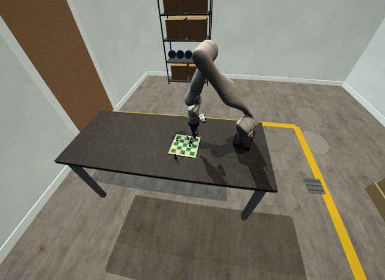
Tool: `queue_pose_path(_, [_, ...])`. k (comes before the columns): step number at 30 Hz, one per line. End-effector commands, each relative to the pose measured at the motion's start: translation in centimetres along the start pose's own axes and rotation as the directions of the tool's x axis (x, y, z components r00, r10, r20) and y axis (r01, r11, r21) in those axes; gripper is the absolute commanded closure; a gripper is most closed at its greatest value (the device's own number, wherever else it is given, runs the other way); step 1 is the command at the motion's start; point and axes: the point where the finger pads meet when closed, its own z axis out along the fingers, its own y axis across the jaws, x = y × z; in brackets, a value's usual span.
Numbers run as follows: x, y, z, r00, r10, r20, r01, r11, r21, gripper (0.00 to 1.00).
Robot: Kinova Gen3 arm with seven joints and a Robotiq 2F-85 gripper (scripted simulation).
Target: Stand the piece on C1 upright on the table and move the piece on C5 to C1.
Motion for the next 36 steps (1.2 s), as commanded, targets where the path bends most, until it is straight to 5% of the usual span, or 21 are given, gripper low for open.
queue_pose_path(1, [0.0,-0.1,-0.1,1.0,0.0,0.001,0.0,1.0,0.003,1.0])
queue_pose_path(8, [-0.5,-0.3,-0.1,1.0,-0.031,0.003,0.031,1.0,0.001,1.0])
queue_pose_path(16, [-4.3,-2.3,0.1,0.951,-0.309,0.018,0.309,0.951,-0.008,1.0])
queue_pose_path(22, [-9.7,-5.6,0.0,0.733,-0.68,0.018,0.68,0.733,0.0,1.0])
queue_pose_path(27, [-12.5,-7.7,-0.2,0.554,-0.833,-0.001,0.833,0.554,0.006,1.0])
queue_pose_path(36, [-13.1,-8.2,-0.2,0.511,-0.859,-0.006,0.859,0.511,0.006,1.0])
